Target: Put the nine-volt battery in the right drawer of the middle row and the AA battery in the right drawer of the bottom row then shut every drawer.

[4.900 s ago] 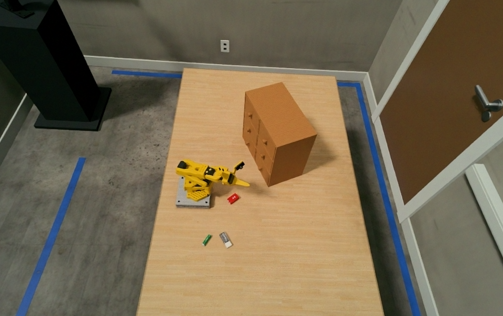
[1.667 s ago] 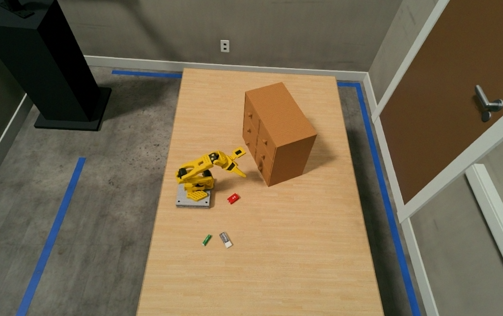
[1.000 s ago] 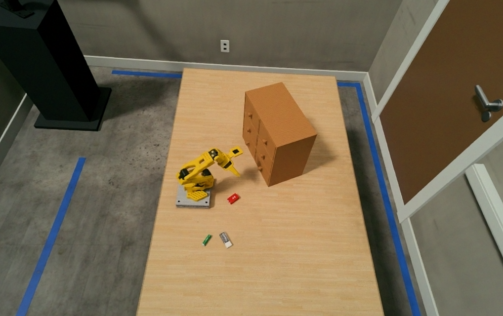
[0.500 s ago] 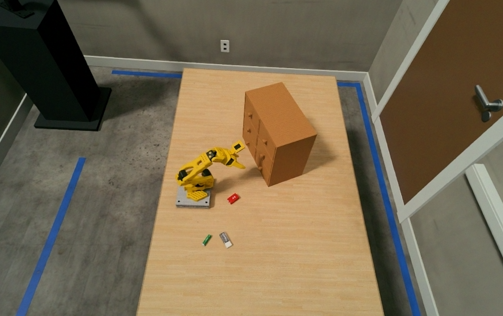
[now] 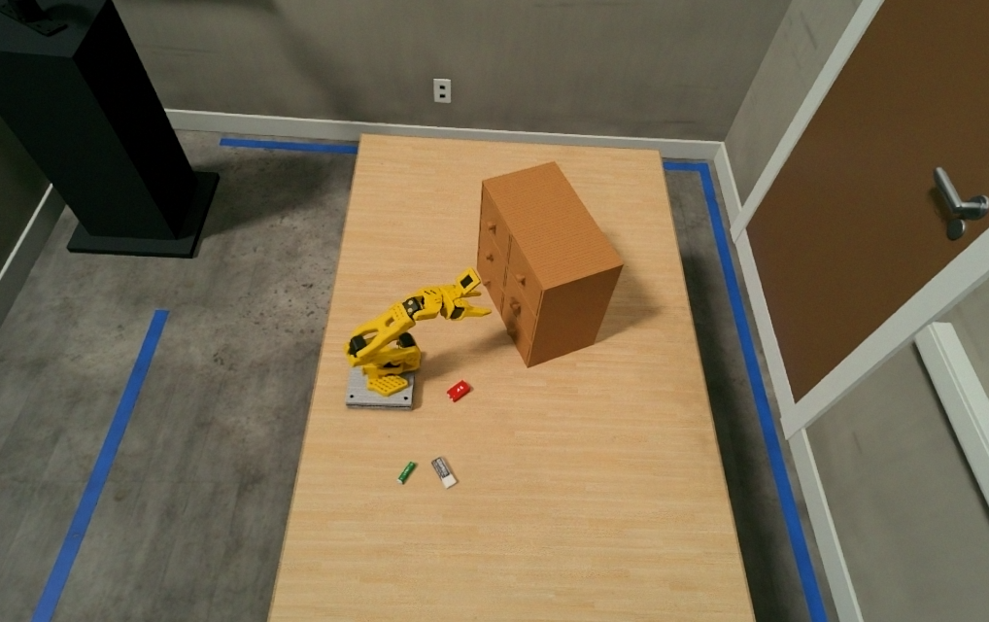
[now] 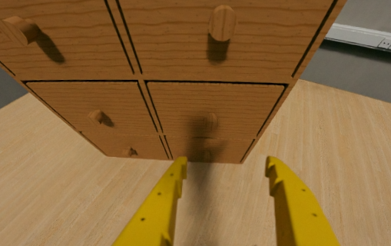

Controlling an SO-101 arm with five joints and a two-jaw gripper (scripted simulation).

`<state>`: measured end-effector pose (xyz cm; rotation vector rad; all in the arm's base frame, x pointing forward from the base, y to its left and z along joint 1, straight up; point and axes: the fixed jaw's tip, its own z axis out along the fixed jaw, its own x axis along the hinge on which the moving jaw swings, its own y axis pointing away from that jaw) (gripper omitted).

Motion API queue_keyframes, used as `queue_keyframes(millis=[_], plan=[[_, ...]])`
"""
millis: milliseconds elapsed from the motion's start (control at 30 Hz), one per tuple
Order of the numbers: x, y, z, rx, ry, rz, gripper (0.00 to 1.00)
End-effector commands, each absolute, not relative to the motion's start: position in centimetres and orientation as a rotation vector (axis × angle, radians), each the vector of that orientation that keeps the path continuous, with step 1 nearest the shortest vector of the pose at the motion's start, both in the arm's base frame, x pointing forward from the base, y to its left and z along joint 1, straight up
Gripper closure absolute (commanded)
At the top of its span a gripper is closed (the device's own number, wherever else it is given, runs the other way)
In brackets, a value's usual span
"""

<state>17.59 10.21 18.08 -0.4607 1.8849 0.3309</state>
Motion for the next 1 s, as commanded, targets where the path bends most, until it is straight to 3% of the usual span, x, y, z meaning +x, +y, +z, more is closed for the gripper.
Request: queue_keyframes(millis=[0, 167, 633, 967], plan=[[17.8, 10.1, 18.2, -0.442, 1.882, 0.331, 0.76], [17.8, 10.1, 18.2, -0.442, 1.882, 0.331, 0.79], [21.4, 11.7, 14.3, -0.436, 1.883, 0.324, 0.79], [21.4, 11.7, 14.2, -0.436, 1.883, 0.323, 0.79]])
